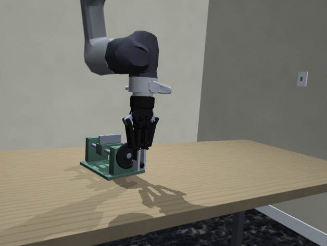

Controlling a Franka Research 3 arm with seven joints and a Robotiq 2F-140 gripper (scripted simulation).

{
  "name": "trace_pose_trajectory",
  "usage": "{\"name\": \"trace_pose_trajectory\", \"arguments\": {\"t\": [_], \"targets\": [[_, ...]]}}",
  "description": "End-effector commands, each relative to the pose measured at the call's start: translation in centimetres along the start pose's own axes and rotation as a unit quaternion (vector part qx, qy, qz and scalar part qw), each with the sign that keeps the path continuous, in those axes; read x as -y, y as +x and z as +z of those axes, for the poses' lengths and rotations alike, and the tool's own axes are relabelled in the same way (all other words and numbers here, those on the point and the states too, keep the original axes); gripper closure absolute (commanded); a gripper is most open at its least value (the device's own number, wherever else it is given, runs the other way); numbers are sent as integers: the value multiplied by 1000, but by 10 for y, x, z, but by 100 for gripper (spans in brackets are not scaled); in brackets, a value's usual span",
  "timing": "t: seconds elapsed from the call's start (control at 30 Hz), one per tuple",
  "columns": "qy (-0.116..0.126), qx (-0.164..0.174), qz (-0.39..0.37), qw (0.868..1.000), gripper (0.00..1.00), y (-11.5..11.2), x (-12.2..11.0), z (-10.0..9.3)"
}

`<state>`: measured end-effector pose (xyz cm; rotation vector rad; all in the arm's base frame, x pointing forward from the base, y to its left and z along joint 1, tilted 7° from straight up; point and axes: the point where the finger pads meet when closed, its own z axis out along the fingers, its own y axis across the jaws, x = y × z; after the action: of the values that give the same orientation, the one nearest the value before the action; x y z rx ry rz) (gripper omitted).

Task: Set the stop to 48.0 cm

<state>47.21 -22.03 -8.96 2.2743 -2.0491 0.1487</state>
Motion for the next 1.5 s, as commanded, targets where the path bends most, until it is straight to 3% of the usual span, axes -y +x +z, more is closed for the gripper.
{"name": "trace_pose_trajectory", "arguments": {"t": [0.0,0.7,1.47], "targets": [[-3,0,4,1000,96,1,-8,5],[-3,0,4,1000,96,1,-33,4],[-3,0,4,1000,96,0,-50,-20]]}}
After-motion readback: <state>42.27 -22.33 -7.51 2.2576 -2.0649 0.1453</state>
